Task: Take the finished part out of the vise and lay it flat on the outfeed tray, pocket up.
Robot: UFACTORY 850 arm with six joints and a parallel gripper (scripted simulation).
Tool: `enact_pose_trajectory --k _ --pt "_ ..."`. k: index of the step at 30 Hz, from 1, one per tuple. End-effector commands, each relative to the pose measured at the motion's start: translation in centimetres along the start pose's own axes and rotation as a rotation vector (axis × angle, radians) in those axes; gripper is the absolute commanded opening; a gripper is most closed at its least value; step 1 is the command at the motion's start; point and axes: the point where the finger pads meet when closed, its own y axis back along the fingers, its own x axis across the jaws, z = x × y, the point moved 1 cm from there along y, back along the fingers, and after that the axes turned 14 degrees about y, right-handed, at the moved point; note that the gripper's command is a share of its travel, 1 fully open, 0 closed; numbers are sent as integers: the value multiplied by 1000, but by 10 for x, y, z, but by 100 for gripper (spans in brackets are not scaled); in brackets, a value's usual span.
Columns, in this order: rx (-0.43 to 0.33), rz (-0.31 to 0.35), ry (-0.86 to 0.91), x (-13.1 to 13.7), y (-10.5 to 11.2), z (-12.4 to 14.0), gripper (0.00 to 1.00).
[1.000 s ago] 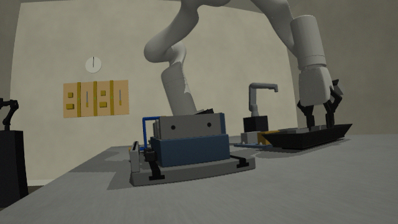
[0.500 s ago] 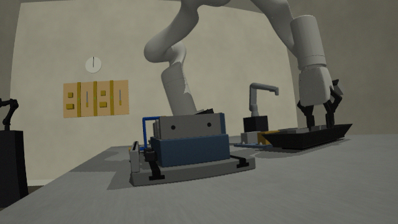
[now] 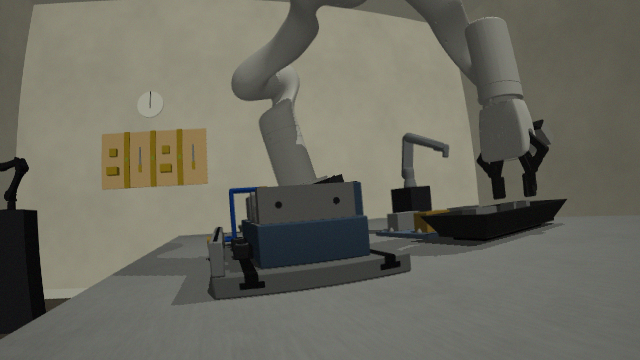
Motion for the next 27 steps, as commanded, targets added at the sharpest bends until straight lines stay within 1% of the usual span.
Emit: enact_pose_trajectory --k 1,11,13,20,23,27 --pt "0 3 0 1 18 0 69" --pt "0 3 0 1 75 0 69" --pt "0 3 0 1 75 0 69" --pt "0 3 0 1 110 0 69" --pt "0 3 0 1 121 0 69" --pt "0 3 0 1 128 0 69"
